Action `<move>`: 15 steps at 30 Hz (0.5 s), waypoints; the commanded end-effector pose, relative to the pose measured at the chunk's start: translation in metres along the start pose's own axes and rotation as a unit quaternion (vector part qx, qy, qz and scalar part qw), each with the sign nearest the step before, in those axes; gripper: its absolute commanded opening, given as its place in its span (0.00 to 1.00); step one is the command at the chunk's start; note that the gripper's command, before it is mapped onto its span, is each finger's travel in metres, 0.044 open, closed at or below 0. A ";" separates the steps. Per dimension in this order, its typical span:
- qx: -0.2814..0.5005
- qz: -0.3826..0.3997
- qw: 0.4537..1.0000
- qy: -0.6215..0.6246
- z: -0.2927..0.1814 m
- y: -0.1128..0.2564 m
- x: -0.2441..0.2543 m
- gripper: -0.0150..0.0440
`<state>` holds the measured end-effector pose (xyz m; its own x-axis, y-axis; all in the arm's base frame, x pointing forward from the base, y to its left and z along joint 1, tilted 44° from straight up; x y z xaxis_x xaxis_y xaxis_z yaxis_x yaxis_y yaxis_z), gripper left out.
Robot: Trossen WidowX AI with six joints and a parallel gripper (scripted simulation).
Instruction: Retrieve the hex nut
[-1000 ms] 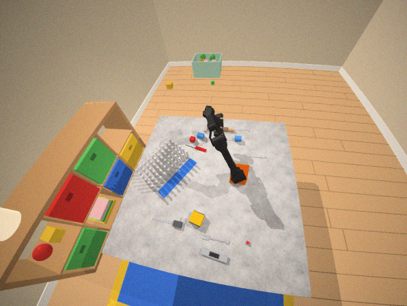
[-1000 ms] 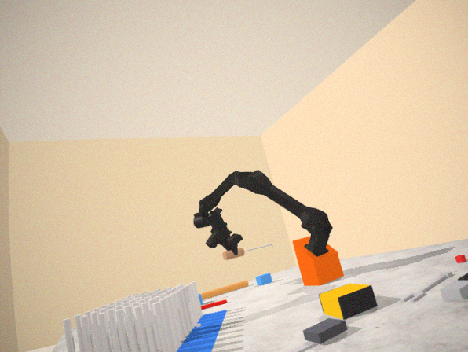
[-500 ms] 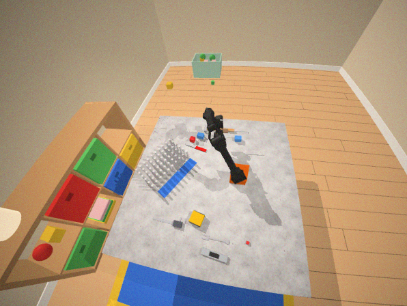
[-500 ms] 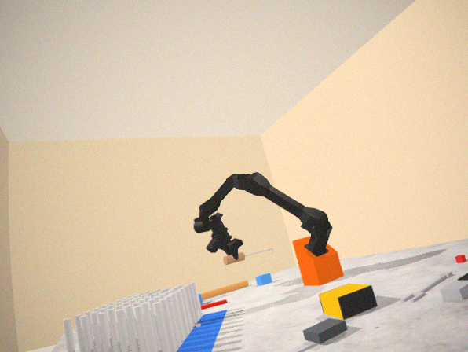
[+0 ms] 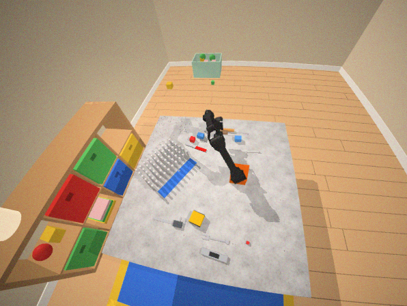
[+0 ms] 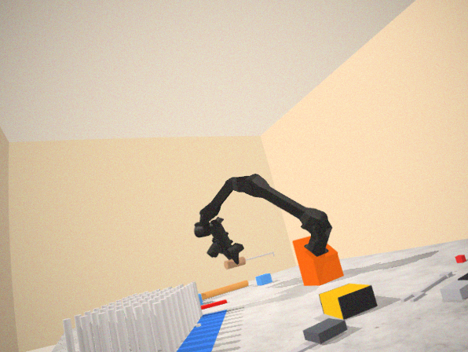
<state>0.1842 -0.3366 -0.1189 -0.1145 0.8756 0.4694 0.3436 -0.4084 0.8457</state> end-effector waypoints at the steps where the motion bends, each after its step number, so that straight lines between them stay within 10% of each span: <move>1: -0.001 -0.003 1.000 -0.003 0.002 -0.003 0.000 0.25; 15: -0.001 -0.003 1.000 -0.003 0.010 -0.018 0.004 0.25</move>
<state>0.1865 -0.3251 -0.1320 -0.1151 0.8761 0.4681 0.3424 -0.4074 0.8466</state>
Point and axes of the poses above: the point midway between the two fingers, 35 mm back from their tips, its own y axis back along the fingers, its own x axis across the jaws, z = x × y, the point moved 9 cm from there along y, back along the fingers, and after that the axes turned 6 degrees about y, right-handed, at the moved point
